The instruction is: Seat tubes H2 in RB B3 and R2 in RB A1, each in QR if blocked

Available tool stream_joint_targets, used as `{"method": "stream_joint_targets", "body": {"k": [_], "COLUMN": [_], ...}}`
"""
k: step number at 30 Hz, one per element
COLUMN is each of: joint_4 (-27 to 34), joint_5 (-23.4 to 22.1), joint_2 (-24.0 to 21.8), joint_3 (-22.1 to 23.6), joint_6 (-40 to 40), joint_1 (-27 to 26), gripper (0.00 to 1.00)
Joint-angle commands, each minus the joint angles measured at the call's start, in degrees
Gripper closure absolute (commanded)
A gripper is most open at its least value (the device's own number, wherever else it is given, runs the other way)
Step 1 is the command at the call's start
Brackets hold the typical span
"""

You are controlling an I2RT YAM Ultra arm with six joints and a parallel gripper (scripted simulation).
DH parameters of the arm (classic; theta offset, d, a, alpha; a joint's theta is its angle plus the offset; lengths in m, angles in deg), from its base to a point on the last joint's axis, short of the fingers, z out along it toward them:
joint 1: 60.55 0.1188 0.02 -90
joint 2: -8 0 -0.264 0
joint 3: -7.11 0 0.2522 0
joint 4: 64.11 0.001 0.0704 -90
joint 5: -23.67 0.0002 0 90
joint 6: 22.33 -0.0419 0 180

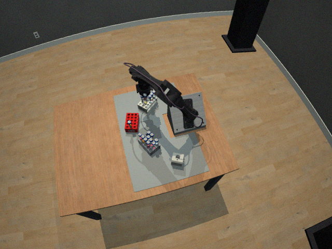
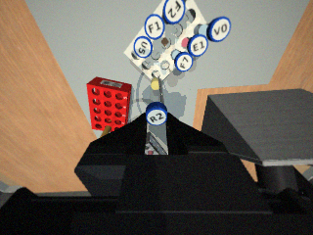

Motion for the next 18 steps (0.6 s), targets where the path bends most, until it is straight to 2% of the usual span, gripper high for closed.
{"method": "stream_joint_targets", "body": {"k": [1, 7, 12, 18], "joint_4": [0.3, 0.9, -0.9, -1.2], "joint_5": [-0.1, -0.6, -0.5, -0.5], "joint_2": [-0.4, -0.8, -1.3, -1.1], "joint_3": [-0.6, -1.6, 1.2, 0.3], "joint_6": [-0.1, -0.4, -0.5, -0.5], "joint_1": [-0.2, 0.1, -0.1, 0.1], "gripper": [1.00, 1.00, 1.00, 1.00]}}
